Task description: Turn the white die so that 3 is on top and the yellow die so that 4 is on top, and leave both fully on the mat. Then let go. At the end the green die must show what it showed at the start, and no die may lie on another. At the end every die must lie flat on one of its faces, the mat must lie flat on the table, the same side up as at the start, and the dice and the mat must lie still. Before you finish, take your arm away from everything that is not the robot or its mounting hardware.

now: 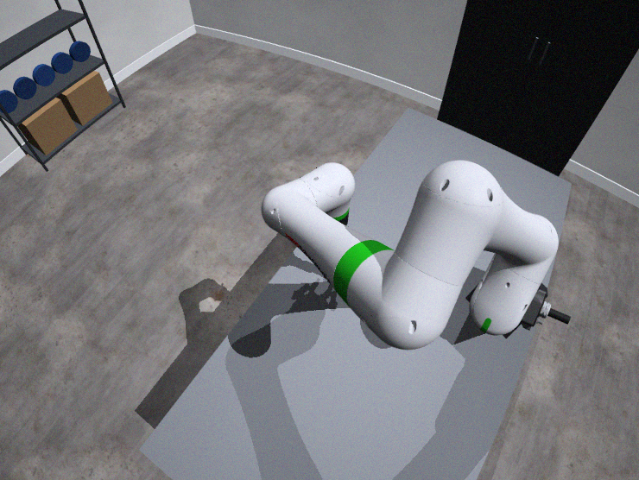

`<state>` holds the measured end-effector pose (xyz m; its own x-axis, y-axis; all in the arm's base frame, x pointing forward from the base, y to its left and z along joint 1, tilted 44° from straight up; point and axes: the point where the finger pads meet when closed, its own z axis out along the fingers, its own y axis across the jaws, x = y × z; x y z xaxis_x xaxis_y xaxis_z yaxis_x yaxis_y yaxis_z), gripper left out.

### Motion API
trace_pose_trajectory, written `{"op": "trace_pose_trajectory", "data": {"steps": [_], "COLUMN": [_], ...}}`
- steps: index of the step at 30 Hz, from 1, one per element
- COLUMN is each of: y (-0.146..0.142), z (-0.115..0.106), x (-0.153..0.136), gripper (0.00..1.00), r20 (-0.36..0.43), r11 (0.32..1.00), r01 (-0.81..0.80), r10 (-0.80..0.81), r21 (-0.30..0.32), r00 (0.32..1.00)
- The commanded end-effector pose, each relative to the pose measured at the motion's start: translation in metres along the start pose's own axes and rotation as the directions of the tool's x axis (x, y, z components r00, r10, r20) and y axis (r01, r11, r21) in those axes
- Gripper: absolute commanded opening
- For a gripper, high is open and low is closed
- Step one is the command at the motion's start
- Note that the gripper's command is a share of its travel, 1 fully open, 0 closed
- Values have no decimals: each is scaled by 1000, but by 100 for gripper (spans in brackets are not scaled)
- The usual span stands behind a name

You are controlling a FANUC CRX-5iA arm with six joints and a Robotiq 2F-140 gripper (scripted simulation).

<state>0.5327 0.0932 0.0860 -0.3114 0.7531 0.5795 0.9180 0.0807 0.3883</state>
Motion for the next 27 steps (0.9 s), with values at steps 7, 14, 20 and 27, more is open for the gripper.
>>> {"op": "trace_pose_trajectory", "data": {"steps": [7, 14, 20, 27], "y": [0, 0, 0, 0], "z": [6, 16, 23, 34], "x": [0, 0, 0, 0], "gripper": [25, 25, 25, 25], "r20": [0, 0, 0, 0], "r11": [1000, 1000, 1000, 1000], "r01": [0, 0, 0, 0], "r10": [0, 0, 0, 0], "r21": [0, 0, 0, 0], "r00": [1000, 1000, 1000, 1000]}}
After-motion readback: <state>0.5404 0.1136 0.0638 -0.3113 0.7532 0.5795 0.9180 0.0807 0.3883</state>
